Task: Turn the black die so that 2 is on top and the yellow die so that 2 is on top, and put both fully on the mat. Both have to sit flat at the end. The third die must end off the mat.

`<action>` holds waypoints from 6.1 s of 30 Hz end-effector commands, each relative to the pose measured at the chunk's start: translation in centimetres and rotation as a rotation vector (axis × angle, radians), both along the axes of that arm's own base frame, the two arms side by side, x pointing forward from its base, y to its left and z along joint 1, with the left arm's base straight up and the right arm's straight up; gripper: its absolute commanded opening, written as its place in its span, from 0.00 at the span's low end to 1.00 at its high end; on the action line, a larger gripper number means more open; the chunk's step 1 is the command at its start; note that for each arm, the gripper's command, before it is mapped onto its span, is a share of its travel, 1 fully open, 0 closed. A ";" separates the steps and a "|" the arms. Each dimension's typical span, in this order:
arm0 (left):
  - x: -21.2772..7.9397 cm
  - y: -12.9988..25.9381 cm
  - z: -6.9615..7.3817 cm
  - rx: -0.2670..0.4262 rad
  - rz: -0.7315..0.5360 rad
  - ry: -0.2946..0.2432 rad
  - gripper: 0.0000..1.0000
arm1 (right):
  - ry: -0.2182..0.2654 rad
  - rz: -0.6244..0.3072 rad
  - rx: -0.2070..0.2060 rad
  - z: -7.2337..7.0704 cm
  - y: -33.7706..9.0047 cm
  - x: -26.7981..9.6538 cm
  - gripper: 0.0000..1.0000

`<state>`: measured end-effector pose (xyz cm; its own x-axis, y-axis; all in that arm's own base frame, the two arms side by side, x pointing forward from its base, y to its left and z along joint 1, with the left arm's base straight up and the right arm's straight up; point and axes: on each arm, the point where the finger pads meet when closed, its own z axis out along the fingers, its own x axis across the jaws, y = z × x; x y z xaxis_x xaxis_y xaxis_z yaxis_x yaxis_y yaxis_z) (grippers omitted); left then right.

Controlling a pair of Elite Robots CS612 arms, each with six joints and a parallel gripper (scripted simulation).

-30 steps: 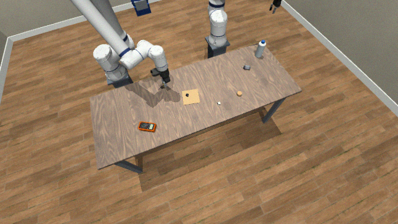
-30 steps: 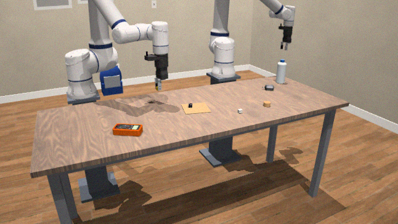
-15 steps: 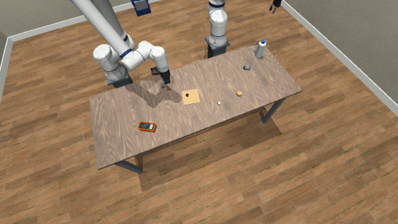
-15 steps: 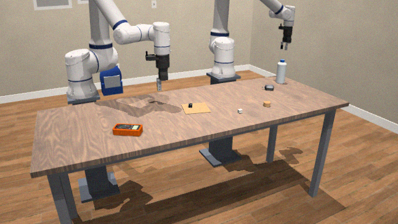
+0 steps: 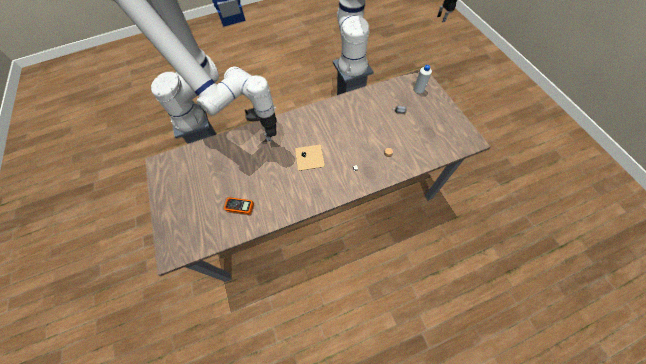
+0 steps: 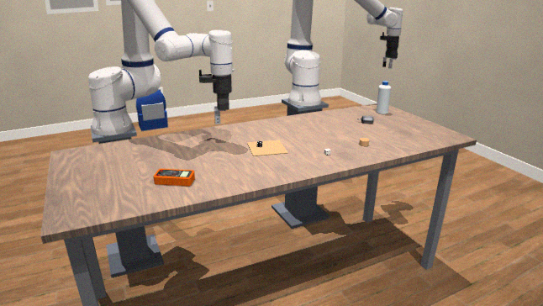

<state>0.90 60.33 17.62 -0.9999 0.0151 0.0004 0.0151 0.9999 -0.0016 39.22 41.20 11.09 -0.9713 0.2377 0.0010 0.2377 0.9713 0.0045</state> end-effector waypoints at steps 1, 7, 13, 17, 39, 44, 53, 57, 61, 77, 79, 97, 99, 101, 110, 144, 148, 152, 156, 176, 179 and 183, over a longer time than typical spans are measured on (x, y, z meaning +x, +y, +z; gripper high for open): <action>0.0 0.1 0.1 0.002 0.000 0.000 1.00 | -0.009 -0.002 0.029 0.1 0.0 0.0 0.40; 0.0 0.1 0.1 0.002 0.000 0.000 1.00 | -0.045 0.000 0.168 0.1 -0.1 0.0 0.40; 0.0 0.1 0.1 0.002 0.000 0.000 1.00 | -0.078 -0.003 0.321 -0.2 -0.3 0.0 0.40; 0.0 0.1 0.1 0.002 0.000 0.000 1.00 | -0.108 -0.003 0.442 -0.2 -0.4 -0.1 0.40; 0.0 0.1 0.1 0.002 0.000 0.000 1.00 | -0.242 -0.003 0.988 -0.5 -1.0 -0.2 0.40; 0.0 0.1 0.1 0.002 0.000 0.000 1.00 | -0.251 -0.002 1.024 -0.4 -1.0 -0.2 0.40; 0.0 0.1 0.1 0.002 0.000 0.000 1.00 | -0.258 -0.002 1.046 -0.4 -1.1 -0.3 0.40; 0.0 0.1 0.1 0.002 0.000 0.000 1.00 | -0.258 -0.002 1.046 -0.5 -1.1 -0.3 0.40; 0.0 0.1 0.1 0.002 0.000 0.000 1.00 | -0.258 -0.002 1.046 -0.7 -1.1 -0.3 0.40; 0.0 0.1 0.1 0.002 0.000 0.000 1.00 | -0.258 -0.003 1.046 -4.0 -1.0 -0.3 0.40; 0.0 0.1 0.1 0.002 0.000 0.000 1.00 | -0.258 -0.003 1.046 -4.6 -1.0 -0.3 0.40; 0.0 0.1 0.1 0.002 0.000 0.000 1.00 | -0.258 -0.003 1.046 -7.8 -1.0 -0.2 0.40; 0.0 0.1 0.1 0.002 0.000 0.000 1.00 | -0.258 -0.003 1.046 -7.9 -1.0 -0.2 0.40; 0.0 0.1 0.1 0.002 0.000 0.000 1.00 | -0.258 -0.003 1.046 -7.9 -1.0 -0.2 0.40; 0.0 0.1 0.1 0.002 0.000 0.000 1.00 | -0.258 -0.003 1.046 -7.9 -1.0 -0.2 0.40; 0.0 0.1 0.1 0.002 0.000 0.000 1.00 | -0.258 -0.003 1.046 -8.9 -1.0 -0.2 0.40; 0.0 0.1 0.1 0.002 0.000 0.000 1.00 | -0.258 -0.003 1.046 -9.1 -1.0 -0.2 0.40; 0.0 0.1 0.1 0.002 0.000 0.000 1.00 | -0.258 -0.003 1.046 -9.1 -1.0 -0.2 0.40; 0.0 0.1 0.1 0.002 0.000 0.000 1.00 | -0.258 -0.003 1.046 -9.1 -1.0 -0.2 0.40; 0.0 0.1 0.1 0.002 0.000 0.000 1.00 | -0.258 -0.003 1.046 -9.1 -1.0 -0.2 0.52; 0.0 0.1 0.1 0.002 0.000 0.000 1.00 | -0.258 -0.003 1.046 -9.1 -1.0 -0.2 0.58; 0.0 0.1 0.1 0.002 0.000 0.000 1.00 | -0.258 -0.003 1.046 -9.1 -1.0 -0.2 0.64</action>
<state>0.90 60.33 17.62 -0.9999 0.0151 0.0004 0.0151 0.9999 -0.0016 38.97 40.19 1.96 -0.9708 0.2399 0.0006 0.1132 0.4560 0.8827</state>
